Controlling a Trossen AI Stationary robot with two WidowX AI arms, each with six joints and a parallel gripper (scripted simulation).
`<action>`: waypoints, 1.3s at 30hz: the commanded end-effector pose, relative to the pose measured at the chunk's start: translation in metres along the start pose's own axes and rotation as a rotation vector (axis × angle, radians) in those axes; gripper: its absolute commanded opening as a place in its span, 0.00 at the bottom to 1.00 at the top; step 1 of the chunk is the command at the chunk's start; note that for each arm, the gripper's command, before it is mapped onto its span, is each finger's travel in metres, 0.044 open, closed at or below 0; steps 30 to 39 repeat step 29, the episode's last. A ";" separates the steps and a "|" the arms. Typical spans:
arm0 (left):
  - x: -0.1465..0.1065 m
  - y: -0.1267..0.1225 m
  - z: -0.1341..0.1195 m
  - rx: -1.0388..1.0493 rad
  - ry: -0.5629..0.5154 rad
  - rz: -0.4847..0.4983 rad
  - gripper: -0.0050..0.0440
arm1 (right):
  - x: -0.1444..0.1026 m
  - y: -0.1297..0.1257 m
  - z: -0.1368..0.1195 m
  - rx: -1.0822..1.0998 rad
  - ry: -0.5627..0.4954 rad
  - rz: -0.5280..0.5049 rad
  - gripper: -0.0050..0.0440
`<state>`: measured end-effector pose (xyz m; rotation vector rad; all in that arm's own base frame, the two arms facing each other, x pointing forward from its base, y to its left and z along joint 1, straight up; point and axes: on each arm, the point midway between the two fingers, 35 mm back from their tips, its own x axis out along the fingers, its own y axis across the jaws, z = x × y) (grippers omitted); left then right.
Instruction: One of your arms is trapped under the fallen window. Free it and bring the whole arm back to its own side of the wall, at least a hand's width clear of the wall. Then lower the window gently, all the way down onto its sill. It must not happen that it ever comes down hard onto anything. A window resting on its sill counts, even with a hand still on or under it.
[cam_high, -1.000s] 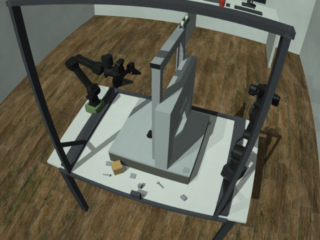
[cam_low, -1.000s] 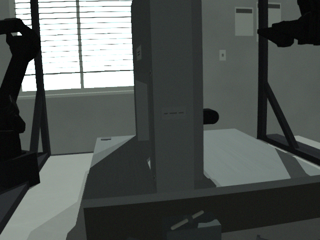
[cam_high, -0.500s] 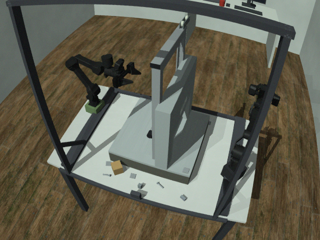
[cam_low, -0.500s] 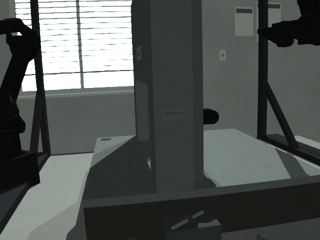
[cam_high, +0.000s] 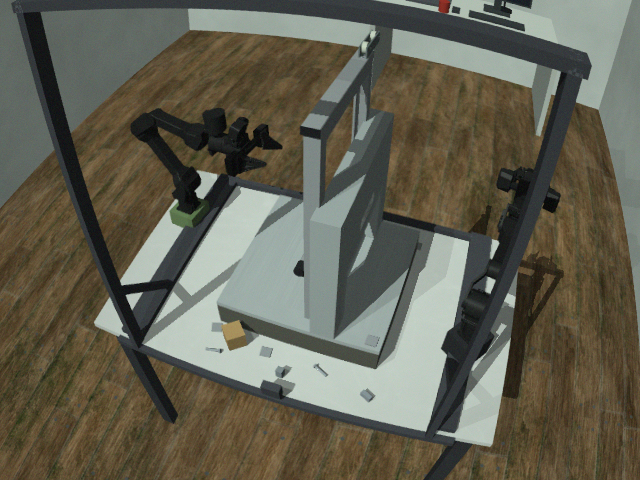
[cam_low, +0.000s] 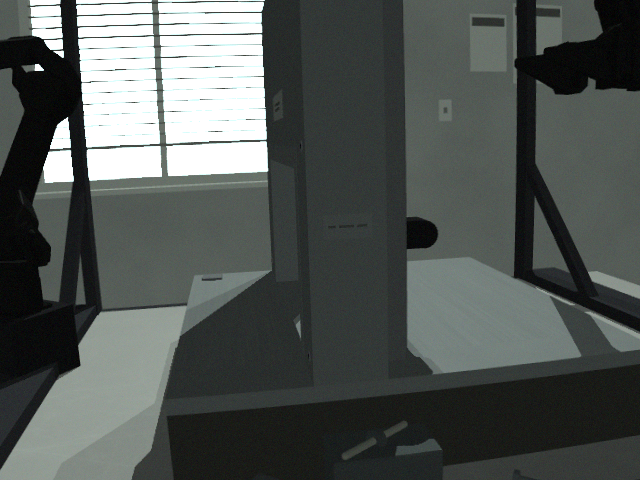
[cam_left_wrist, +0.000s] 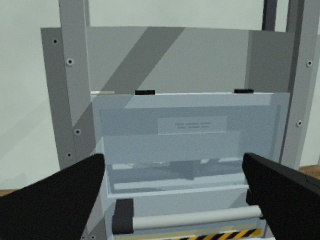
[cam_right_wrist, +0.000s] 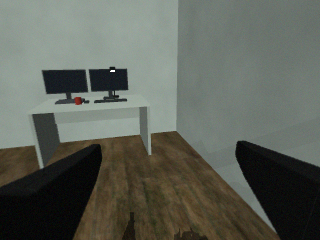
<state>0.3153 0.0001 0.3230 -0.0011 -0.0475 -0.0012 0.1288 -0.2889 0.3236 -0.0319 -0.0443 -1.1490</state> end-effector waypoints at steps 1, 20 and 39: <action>0.000 -0.001 -0.001 0.000 0.002 0.000 0.92 | -0.002 0.000 0.016 -0.002 -0.037 -0.002 0.92; 0.000 -0.001 0.000 0.000 -0.001 0.000 0.92 | -0.002 0.000 0.011 -0.001 -0.027 -0.001 0.92; 0.000 -0.001 0.000 0.000 -0.001 0.000 0.92 | -0.002 0.000 0.011 -0.001 -0.027 -0.001 0.92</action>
